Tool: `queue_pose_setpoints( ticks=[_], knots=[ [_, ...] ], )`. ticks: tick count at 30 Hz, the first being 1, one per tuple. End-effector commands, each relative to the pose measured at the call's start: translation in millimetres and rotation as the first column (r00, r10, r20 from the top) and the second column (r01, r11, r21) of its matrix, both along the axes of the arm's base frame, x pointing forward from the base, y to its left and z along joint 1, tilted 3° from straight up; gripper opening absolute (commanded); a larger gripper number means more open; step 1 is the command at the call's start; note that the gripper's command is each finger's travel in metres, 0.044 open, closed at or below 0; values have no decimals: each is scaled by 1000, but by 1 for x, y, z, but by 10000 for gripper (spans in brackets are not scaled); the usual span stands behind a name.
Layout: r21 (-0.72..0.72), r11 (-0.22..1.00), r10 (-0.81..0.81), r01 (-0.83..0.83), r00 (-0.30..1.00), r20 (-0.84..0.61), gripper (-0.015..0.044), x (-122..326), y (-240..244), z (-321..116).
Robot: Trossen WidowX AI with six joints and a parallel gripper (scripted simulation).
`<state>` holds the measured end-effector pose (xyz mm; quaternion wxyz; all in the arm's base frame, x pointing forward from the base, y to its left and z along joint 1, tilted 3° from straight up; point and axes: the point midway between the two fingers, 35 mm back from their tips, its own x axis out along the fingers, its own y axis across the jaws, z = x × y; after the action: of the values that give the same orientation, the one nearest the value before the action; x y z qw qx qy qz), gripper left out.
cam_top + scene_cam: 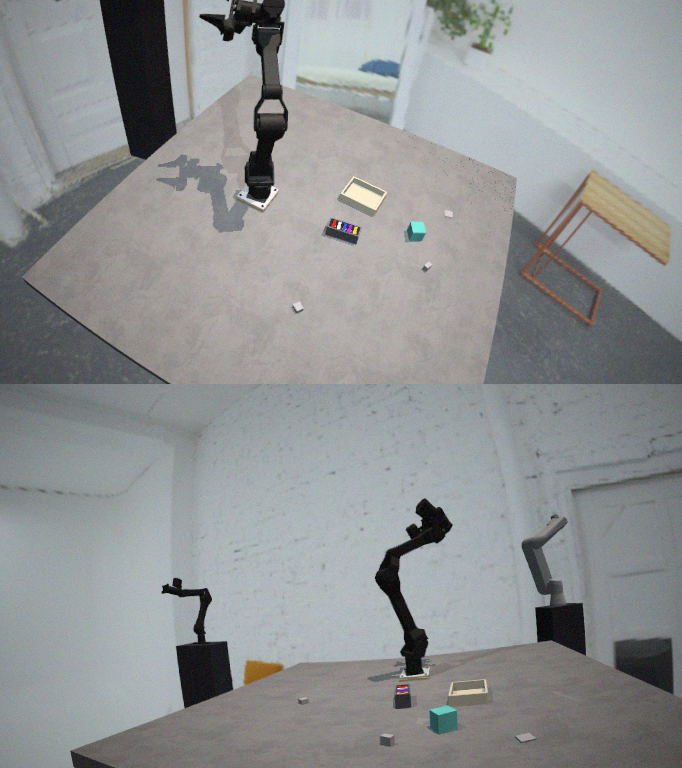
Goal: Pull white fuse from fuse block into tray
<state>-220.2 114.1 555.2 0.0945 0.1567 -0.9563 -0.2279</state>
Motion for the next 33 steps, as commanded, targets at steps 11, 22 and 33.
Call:
queue_pose_setpoints(
  ticks=[11, 22, 33],
  knots=[
    [-456, 804, -389, 383, 917, 85, 111, 39, 124, -23],
    [-809, 213, -720, 548, 648, 250, 61, 157, 232, -78],
    [-909, -287, -828, 302, 399, 394, 61, 279, 262, -134]
  ],
)
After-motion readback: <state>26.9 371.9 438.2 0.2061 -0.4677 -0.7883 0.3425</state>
